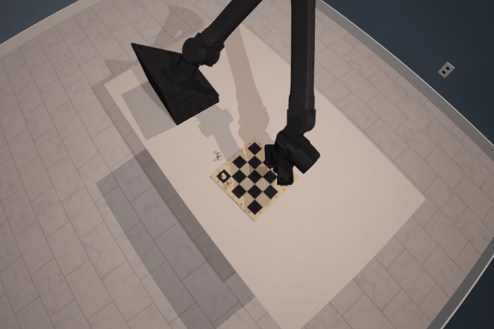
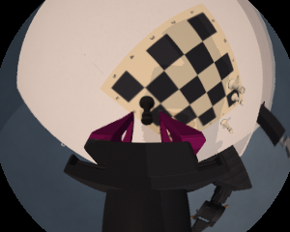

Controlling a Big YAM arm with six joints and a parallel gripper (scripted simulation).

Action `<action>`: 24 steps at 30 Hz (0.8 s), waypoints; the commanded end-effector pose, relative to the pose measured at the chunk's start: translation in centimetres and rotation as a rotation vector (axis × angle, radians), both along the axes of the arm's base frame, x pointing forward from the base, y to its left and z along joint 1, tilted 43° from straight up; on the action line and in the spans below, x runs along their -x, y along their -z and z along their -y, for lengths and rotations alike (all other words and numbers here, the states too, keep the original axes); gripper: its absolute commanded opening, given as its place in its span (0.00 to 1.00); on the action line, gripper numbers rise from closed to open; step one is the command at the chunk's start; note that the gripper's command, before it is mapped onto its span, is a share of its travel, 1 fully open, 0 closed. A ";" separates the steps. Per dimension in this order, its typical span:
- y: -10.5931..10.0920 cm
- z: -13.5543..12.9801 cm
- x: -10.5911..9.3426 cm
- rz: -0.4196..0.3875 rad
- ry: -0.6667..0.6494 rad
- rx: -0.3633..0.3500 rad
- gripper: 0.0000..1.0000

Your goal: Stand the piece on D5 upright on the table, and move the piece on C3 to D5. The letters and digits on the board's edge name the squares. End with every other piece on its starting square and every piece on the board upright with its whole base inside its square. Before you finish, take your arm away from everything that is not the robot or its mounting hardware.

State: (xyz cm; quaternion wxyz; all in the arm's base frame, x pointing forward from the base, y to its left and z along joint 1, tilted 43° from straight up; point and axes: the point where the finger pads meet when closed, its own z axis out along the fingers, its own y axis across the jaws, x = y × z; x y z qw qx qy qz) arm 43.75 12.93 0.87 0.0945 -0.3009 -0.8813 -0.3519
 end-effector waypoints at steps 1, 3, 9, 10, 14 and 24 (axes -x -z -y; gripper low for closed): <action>-0.6 0.7 -2.2 0.035 0.013 0.003 0.40; -0.6 1.1 -2.0 0.028 0.016 0.003 0.40; -3.2 2.3 -2.3 0.062 0.020 0.003 0.40; -3.5 2.6 -2.3 0.063 0.020 0.002 0.40; -4.3 3.3 -2.2 0.063 0.020 0.002 0.40; -8.1 6.8 -1.9 0.068 0.020 0.007 0.40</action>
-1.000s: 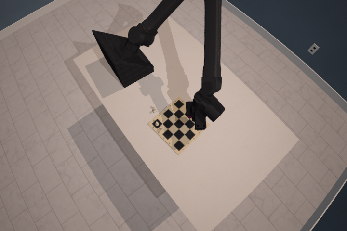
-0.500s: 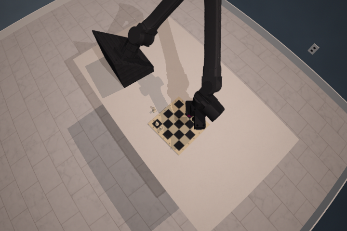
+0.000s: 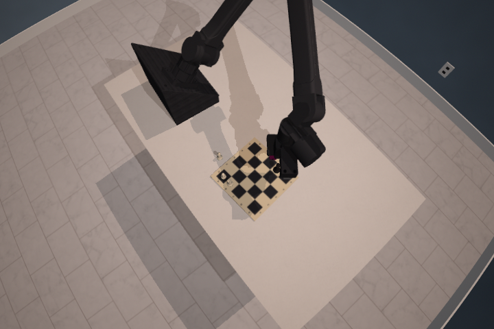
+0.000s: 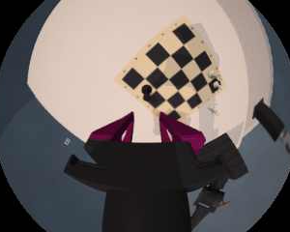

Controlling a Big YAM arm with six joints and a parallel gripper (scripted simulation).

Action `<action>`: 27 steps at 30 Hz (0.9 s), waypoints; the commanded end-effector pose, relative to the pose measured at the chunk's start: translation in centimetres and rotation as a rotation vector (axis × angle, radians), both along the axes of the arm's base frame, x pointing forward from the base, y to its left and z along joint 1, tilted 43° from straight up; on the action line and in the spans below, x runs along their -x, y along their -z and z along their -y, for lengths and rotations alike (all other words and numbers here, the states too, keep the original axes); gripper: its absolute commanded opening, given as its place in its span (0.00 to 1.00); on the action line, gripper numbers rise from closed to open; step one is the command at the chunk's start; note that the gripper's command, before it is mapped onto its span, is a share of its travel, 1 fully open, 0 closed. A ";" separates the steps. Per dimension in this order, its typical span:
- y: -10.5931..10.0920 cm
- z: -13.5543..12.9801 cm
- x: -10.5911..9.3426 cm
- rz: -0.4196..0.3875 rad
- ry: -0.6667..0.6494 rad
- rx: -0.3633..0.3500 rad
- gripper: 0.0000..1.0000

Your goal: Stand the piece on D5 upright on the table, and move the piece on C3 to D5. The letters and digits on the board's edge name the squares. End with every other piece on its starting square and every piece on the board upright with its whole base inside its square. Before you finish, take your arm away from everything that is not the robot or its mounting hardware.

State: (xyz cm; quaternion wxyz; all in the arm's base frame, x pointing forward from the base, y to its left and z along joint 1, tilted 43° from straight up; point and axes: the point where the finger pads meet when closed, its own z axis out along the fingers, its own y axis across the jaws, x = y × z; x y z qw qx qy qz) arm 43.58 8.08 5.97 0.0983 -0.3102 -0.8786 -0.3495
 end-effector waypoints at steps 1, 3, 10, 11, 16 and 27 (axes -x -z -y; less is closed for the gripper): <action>-3.3 2.2 -2.0 0.083 0.005 0.007 0.40; -3.6 2.5 -2.0 0.083 0.005 0.007 0.40; -2.8 1.1 -1.7 0.065 -0.030 0.004 0.40; -2.8 1.1 -1.7 0.066 -0.030 0.004 1.00; -2.8 1.1 -1.7 0.063 -0.027 0.004 1.00; -2.8 1.1 -1.7 0.063 -0.027 0.004 1.00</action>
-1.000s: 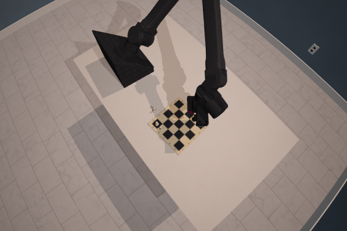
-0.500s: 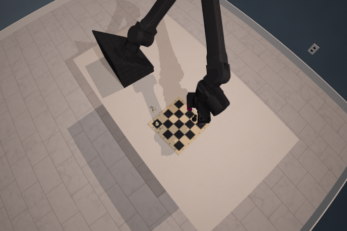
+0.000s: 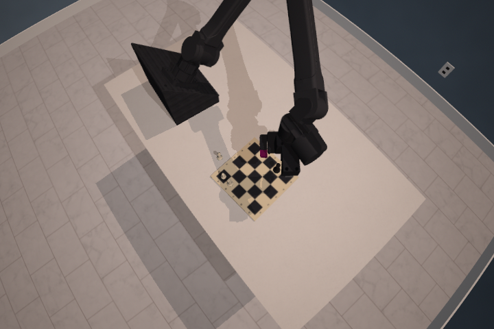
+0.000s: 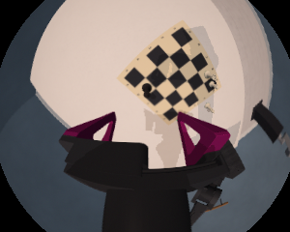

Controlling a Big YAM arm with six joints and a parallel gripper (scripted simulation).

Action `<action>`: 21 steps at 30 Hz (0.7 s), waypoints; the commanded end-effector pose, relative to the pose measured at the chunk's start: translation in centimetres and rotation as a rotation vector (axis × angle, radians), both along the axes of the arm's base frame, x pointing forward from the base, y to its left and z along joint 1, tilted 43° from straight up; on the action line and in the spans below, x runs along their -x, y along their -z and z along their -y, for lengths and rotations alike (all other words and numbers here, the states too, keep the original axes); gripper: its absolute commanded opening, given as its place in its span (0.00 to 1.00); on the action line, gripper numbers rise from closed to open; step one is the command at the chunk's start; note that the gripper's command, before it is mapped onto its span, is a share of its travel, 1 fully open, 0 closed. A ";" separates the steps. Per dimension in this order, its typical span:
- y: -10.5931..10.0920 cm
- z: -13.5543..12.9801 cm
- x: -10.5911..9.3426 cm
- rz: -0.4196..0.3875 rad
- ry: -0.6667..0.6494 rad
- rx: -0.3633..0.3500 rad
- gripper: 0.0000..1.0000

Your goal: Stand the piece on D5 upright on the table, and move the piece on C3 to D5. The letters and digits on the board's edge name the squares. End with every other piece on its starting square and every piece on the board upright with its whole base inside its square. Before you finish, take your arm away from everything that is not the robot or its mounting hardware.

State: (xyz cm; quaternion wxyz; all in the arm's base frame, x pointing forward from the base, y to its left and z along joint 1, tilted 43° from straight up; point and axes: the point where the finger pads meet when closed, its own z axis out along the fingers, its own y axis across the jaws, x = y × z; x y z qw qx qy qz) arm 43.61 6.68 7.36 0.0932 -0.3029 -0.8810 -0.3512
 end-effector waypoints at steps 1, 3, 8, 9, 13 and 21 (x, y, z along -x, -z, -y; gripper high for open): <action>-1.4 -0.3 -1.7 0.048 -0.017 0.004 1.00; -1.4 -0.3 -1.7 0.048 -0.017 0.004 1.00; -2.2 1.0 -1.8 0.057 0.004 0.006 1.00; -2.6 1.6 -1.9 0.065 0.015 0.007 1.00; -3.3 2.1 -1.9 0.068 0.015 0.009 1.00; -5.4 4.1 -1.6 0.069 0.015 0.014 1.00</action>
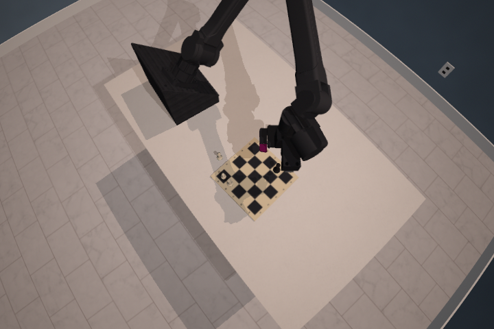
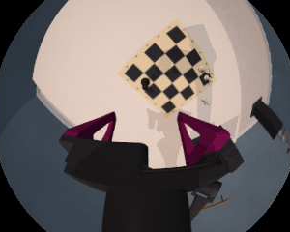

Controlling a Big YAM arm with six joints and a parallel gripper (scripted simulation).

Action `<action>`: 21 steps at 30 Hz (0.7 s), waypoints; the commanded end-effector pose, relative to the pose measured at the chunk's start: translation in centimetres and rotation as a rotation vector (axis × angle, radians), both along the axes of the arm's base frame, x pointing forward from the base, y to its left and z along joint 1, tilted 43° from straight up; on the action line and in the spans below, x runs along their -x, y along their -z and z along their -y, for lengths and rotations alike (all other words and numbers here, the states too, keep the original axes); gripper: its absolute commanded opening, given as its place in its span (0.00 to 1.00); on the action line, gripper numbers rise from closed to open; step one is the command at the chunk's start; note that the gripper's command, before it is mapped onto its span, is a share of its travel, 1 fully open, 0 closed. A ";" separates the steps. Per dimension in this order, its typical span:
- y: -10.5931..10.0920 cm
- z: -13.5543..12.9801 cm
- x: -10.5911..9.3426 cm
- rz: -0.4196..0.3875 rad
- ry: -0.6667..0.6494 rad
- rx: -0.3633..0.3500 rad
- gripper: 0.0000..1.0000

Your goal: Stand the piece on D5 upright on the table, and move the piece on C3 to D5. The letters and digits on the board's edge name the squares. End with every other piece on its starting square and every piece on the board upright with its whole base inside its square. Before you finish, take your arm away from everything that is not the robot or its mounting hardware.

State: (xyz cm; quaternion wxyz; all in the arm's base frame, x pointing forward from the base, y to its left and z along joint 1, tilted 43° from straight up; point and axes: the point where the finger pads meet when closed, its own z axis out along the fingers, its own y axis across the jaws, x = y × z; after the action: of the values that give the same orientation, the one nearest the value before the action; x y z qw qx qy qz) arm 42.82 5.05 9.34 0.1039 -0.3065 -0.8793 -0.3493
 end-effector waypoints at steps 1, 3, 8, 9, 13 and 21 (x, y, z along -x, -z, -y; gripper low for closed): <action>-3.8 2.7 -2.3 0.092 0.015 0.018 1.00; -4.2 3.3 -2.3 0.087 0.015 0.017 1.00; -5.4 4.3 -2.1 0.091 0.015 0.020 1.00; -5.4 4.3 -2.1 0.091 0.015 0.020 1.00; -4.9 4.5 -2.1 0.074 0.013 0.016 1.00; -5.0 4.5 -2.3 0.081 0.015 0.018 1.00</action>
State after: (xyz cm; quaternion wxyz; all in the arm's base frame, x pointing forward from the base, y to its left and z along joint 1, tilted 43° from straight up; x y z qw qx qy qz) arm 43.00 2.25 12.31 0.0979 -0.3018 -0.8807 -0.3518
